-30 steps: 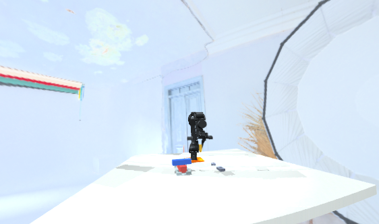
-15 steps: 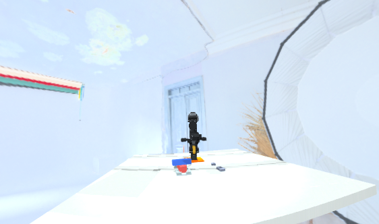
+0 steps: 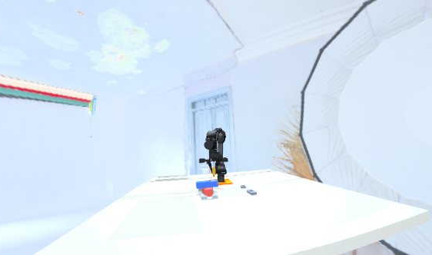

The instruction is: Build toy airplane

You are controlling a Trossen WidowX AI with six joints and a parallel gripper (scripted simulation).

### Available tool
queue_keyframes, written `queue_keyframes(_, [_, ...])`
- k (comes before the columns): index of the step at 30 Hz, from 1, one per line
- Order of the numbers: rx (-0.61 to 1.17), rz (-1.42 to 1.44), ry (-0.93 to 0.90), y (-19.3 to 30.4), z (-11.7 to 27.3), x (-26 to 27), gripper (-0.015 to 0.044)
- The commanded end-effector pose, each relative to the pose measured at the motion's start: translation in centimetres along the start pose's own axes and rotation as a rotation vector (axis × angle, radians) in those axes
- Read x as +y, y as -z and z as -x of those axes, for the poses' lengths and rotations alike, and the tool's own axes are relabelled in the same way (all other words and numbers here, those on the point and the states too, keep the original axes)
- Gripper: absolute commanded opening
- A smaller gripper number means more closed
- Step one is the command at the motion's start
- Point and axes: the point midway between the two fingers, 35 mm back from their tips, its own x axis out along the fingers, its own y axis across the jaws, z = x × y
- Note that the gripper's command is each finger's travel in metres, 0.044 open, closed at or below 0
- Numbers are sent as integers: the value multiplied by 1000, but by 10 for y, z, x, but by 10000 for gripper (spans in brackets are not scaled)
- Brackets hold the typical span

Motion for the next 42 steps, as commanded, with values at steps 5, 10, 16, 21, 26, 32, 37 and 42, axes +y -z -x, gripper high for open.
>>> queue_keyframes(5, [8,34,-2,12,-8,-25,0])
queue_keyframes(10, [8,52,-3,20,-11,-39,0])
queue_keyframes(16, [9,75,-6,31,-15,-55,0])
queue_keyframes(21, [9,80,-6,34,-16,-59,53])
queue_keyframes(26, [9,80,-6,34,-16,-59,66])
queue_keyframes(32, [9,80,-6,34,-16,-59,66])
queue_keyframes(37, [9,80,-6,34,-16,-59,66])
queue_keyframes(42, [9,80,-6,34,-16,-59,66])
